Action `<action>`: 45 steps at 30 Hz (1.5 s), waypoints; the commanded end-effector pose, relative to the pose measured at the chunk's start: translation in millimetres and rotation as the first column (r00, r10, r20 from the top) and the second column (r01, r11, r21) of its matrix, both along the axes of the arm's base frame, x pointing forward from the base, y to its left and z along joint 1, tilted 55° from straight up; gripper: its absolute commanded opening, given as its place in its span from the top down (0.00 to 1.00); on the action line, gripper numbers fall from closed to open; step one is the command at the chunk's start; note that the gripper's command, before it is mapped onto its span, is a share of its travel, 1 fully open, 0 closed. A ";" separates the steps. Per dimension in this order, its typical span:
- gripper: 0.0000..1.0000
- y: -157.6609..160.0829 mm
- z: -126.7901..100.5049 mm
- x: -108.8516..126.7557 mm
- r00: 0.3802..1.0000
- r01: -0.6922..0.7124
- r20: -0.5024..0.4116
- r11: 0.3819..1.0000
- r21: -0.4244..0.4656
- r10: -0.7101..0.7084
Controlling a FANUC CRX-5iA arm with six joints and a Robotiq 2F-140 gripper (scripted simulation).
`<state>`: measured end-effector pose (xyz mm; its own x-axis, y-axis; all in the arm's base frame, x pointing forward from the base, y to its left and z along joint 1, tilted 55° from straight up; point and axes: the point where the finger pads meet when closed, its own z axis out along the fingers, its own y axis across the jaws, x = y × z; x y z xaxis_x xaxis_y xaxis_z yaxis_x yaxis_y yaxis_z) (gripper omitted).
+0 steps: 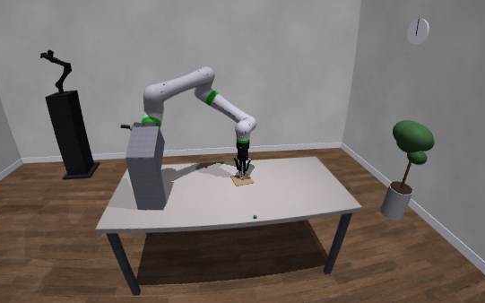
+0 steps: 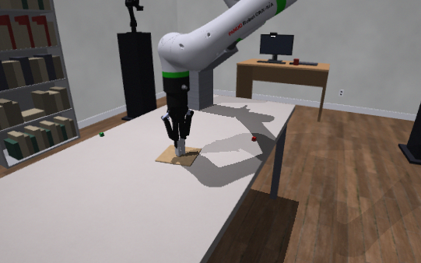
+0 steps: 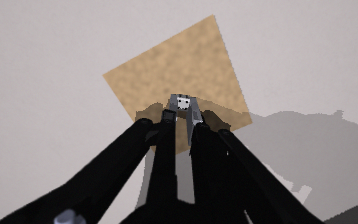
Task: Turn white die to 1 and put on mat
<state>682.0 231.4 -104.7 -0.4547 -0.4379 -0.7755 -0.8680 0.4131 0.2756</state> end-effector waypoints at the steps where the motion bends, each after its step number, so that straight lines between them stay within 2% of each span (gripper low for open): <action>1: 0.84 -0.3 0.1 0.1 1.000 0.000 0.000 1.000 0.000 0.000; 6: 0.84 -8.3 5.8 -1.9 1.000 0.000 0.000 1.000 0.000 0.000; 15: 0.84 -58.2 41.3 -14.4 1.000 0.000 0.000 1.000 0.000 0.000; 21: 0.84 -75.0 53.2 -18.6 1.000 0.000 0.000 1.000 0.000 0.000; 35: 0.84 -80.1 56.8 -19.8 1.000 0.001 -0.001 1.000 0.000 -0.001; 37: 0.84 -80.0 56.5 -19.5 0.999 0.021 -0.028 1.000 0.007 -0.020; 40: 0.84 -79.7 55.1 -18.0 0.979 0.122 -0.168 0.992 0.031 -0.115; 45: 0.84 -79.4 53.7 -16.5 0.932 0.222 -0.303 0.974 0.042 -0.199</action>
